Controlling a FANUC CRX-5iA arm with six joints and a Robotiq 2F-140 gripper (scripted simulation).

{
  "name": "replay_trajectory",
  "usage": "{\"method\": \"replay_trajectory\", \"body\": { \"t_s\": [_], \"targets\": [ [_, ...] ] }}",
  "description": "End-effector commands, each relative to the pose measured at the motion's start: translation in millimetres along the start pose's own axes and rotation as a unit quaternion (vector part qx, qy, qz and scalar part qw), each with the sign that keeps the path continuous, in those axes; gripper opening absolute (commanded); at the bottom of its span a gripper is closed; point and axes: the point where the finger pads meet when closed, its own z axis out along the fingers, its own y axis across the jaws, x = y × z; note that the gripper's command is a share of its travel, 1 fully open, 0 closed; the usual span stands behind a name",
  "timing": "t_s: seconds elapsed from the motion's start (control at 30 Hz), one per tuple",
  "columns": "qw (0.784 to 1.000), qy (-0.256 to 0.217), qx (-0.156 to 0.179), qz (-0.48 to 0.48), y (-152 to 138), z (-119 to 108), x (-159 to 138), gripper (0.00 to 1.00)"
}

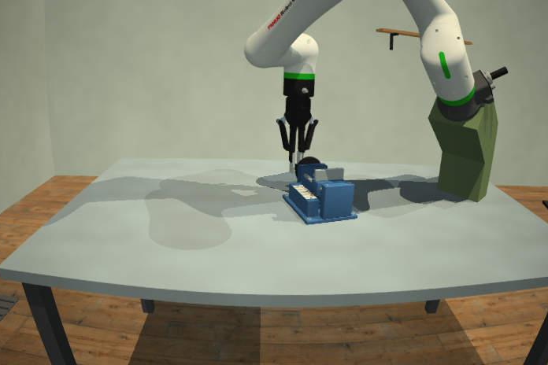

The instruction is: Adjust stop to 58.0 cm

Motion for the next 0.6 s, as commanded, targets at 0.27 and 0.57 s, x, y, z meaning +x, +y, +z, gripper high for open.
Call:
{"method": "replay_trajectory", "body": {
  "t_s": [0.27,0.57],
  "targets": [
    [1.000,0.000,0.000,0.000,2,-9,0,0.04],
    [1.000,0.000,0.000,0.000,5,-14,0,0.04]
  ]
}}
